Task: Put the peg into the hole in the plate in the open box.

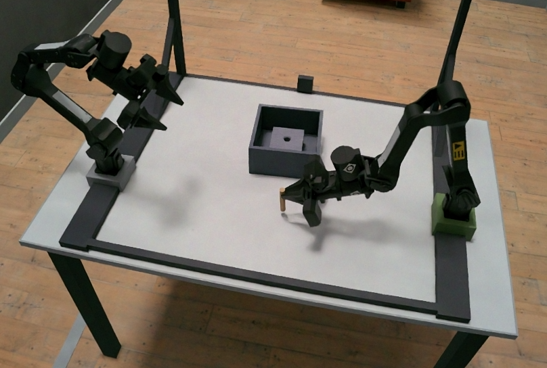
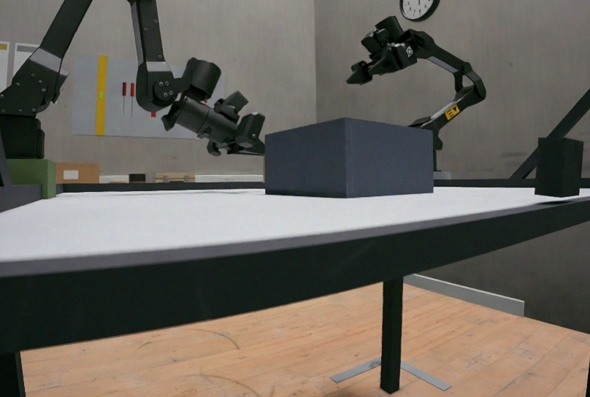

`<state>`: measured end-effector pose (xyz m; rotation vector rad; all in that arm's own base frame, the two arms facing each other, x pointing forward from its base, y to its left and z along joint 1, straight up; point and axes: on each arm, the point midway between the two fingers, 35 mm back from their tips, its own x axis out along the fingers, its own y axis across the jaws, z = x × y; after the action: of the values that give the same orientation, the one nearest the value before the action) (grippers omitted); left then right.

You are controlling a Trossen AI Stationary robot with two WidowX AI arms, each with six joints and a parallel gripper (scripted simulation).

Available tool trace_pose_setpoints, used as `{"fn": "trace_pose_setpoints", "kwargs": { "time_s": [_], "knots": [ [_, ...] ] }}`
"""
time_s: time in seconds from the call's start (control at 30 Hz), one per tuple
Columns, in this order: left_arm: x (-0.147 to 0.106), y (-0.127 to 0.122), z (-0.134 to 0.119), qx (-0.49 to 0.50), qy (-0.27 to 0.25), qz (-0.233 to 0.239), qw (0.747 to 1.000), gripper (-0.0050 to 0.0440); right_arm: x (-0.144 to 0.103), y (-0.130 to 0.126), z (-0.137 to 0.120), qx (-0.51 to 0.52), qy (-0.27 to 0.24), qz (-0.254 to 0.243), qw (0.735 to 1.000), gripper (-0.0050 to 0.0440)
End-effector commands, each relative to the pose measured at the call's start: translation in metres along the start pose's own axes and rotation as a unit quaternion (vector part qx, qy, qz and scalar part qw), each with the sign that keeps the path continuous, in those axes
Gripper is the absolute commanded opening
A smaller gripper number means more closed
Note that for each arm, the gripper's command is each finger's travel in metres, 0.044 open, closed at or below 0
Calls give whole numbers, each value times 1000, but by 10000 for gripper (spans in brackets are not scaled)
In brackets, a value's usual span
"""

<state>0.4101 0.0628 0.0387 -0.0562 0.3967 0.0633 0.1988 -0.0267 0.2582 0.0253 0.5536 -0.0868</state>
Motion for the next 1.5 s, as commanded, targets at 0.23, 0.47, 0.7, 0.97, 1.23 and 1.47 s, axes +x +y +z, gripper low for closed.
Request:
{"fn": "trace_pose_setpoints", "kwargs": {
  "time_s": [0.23, 0.47, 0.7, 0.97, 1.23, 1.47],
  "knots": [
    [4, 1, -7, 3, -4, -1, 1000, 23, -2, 0, 2, -1, -4, 0, 1000, 440],
    [6, 1, -13, 3, -4, -1, 1000, 23, -2, 0, 2, -1, -4, 0, 1000, 440],
    [6, 1, -12, 3, -6, -1, 1000, 23, -2, 0, 2, -1, -4, 0, 1000, 440],
    [6, 1, -2, 5, -16, -1, 1000, 23, -2, 0, 2, -1, -4, 0, 1000, 440],
    [6, 1, -6, 3, -12, 0, 1000, 90, -2, 0, 2, -1, -4, 0, 1000, 440],
    [6, 1, -6, 3, -12, 0, 1000, 90, -2, 0, 2, -1, -4, 0, 1000, 440]
  ]
}}
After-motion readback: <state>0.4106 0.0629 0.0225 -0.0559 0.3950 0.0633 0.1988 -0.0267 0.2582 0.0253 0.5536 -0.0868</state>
